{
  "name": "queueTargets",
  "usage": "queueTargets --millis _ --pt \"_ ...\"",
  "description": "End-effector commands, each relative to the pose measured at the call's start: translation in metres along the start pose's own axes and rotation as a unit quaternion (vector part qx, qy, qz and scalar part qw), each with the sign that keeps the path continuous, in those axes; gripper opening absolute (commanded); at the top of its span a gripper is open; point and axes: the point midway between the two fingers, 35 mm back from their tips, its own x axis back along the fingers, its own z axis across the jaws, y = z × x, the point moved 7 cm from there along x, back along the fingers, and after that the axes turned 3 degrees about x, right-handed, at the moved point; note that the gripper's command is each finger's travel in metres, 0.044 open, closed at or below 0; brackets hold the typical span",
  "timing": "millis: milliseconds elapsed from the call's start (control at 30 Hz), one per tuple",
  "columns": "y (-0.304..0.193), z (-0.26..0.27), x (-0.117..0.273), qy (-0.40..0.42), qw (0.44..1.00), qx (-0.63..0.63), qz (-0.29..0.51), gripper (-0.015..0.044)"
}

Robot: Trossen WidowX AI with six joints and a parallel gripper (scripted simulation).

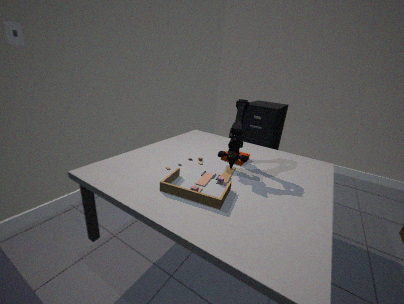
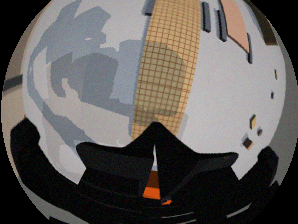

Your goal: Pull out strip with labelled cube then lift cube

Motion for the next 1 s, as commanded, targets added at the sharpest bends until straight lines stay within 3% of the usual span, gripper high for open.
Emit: queueTargets --millis 0,900,967 --pt "-0.011 0.0 -0.006 -0.001 1.0 -0.002 0.02 0.0" --pt "-0.011 0.0 -0.006 -0.001 1.0 -0.002 0.02 0.0" --pt "0.0 0.0 0.008 0.0 1.0 0.0 0.006 0.0"
